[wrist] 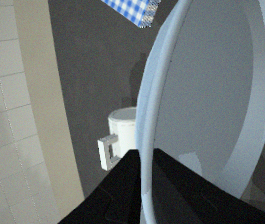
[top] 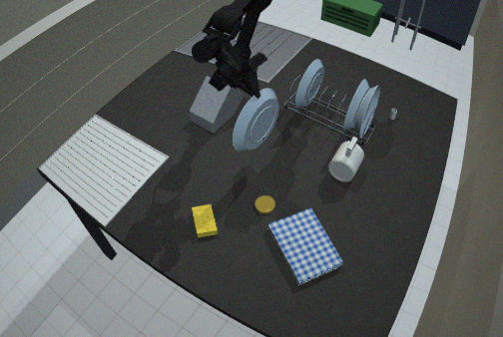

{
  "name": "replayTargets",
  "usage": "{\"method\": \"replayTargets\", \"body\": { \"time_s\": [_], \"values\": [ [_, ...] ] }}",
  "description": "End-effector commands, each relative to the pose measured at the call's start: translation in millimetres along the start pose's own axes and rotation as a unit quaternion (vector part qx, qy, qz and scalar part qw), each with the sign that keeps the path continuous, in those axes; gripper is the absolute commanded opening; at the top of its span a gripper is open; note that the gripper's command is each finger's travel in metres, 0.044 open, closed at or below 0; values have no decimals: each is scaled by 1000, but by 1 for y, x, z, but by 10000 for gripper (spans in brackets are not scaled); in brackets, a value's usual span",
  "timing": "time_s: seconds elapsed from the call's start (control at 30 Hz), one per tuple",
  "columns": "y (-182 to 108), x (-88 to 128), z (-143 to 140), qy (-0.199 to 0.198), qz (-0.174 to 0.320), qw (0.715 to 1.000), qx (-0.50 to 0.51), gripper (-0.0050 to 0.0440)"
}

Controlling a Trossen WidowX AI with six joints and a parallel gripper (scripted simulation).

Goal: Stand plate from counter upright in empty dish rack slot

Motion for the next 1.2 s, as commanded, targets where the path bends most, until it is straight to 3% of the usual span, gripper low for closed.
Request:
{"method": "replayTargets", "body": {
  "time_s": [0.0, 1.17],
  "values": [
    [2, 3, 2, 10, 17, 999, 28, 0],
    [0, 0, -1, -1, 14, 1000, 21, 0]
  ]
}}
Point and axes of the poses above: the point midway between the two fingers, 35 mm back from their tips, its own x axis back along the fingers, its own z axis across the jaws, y = z × x, the point moved 4 cm from there along x, back along the fingers, and after that the axes turned 13 degrees about -x, right-handed, at the moved point
